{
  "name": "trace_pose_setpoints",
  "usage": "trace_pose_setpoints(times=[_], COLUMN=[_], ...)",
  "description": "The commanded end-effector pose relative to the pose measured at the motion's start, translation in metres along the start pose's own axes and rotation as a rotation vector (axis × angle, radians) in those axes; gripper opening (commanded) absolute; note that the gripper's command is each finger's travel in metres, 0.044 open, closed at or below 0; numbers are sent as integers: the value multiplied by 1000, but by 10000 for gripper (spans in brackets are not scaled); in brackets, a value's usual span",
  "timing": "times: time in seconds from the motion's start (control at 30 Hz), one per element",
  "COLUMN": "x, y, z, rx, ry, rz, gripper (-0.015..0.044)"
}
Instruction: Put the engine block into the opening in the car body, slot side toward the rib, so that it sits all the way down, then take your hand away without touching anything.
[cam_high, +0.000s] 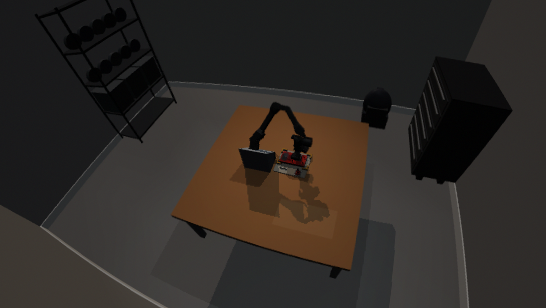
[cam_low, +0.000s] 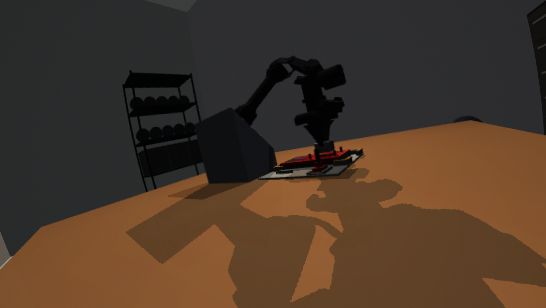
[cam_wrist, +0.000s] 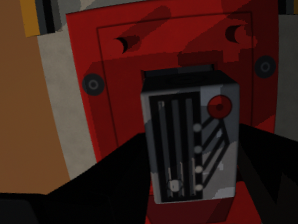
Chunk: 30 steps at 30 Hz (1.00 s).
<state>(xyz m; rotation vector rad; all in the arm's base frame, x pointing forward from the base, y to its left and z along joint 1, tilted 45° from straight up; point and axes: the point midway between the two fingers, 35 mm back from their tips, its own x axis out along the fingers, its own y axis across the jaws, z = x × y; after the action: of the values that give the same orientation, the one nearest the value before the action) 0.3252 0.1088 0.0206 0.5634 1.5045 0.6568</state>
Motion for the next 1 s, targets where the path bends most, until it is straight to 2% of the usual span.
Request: trace_pose_setpoints(times=[0.0, 0.97], x=[2, 9], y=[1, 1], z=[0, 0], rx=[2, 0], ry=[0, 0], rz=[5, 5], gripper=[159, 159])
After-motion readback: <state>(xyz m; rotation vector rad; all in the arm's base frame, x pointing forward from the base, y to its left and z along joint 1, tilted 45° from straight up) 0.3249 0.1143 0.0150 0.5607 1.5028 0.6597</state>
